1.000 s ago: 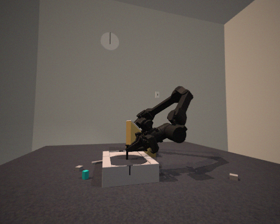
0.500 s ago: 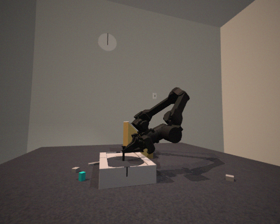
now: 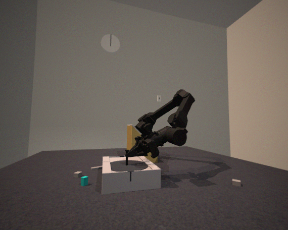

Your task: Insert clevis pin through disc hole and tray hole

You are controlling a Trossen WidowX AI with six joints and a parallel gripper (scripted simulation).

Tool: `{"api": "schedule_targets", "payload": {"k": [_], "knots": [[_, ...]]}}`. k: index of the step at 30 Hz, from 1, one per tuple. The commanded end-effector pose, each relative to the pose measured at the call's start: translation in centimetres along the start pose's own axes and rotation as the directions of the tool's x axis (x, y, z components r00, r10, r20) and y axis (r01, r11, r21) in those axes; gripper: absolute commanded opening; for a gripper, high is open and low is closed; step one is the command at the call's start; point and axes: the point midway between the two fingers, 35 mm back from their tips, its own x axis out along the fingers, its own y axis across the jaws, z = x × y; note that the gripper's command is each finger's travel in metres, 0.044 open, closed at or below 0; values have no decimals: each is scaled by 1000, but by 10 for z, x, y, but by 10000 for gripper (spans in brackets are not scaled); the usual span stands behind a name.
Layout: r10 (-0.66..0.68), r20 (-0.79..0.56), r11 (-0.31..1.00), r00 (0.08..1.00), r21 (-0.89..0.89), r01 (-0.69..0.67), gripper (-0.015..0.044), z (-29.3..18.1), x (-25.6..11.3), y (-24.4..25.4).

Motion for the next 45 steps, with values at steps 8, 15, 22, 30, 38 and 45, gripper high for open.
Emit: {"api": "schedule_targets", "payload": {"k": [8, 15, 22, 30, 38, 45], "knots": [[-10, 9, 1000, 1000, -19, 11, 0, -2, 0, 1], [-10, 21, 1000, 1000, -19, 11, 0, -3, -1, 2], [-7, 31, 1000, 1000, -13, 8, 0, -3, -2, 2], [-1, 34, 1000, 999, 0, 1, 0, -4, -2, 0], [3, 25, 1000, 1000, 11, -4, 0, -3, -2, -1], [5, 13, 1000, 1000, 14, -5, 0, -2, -1, -2]]}}
